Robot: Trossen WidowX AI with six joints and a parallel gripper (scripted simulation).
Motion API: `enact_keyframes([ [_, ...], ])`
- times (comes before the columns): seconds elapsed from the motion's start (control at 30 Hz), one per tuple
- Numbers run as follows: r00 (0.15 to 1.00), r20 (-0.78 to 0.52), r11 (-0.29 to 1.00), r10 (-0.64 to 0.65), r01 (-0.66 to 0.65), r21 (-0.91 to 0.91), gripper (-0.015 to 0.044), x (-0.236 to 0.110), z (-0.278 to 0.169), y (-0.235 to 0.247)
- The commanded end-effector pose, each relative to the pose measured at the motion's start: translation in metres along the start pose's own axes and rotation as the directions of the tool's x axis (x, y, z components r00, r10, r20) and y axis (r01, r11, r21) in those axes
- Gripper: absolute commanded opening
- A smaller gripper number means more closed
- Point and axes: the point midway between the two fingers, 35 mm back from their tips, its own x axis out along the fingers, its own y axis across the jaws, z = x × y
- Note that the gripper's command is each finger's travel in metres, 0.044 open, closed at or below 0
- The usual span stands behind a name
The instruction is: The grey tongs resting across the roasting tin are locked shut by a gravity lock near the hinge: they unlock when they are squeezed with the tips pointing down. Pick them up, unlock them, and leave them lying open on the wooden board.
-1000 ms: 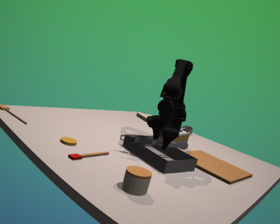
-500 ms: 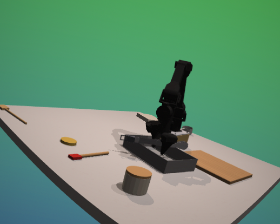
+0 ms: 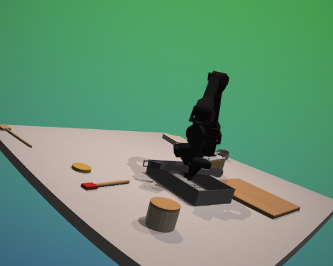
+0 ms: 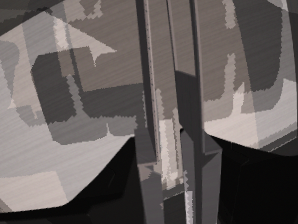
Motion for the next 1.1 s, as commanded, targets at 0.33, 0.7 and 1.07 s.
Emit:
enact_keyframes([
  [0.33,1.000,0.000,1.000,0.000,0.000,0.000,0.0025,-0.001,0.000,0.000],
  [0.7,1.000,0.001,1.000,-0.001,0.001,-0.002,-0.0150,-0.053,0.002,0.004],
  [1.07,1.000,0.002,1.000,-0.002,0.002,-0.004,-0.0150,-0.099,0.000,0.000],
])
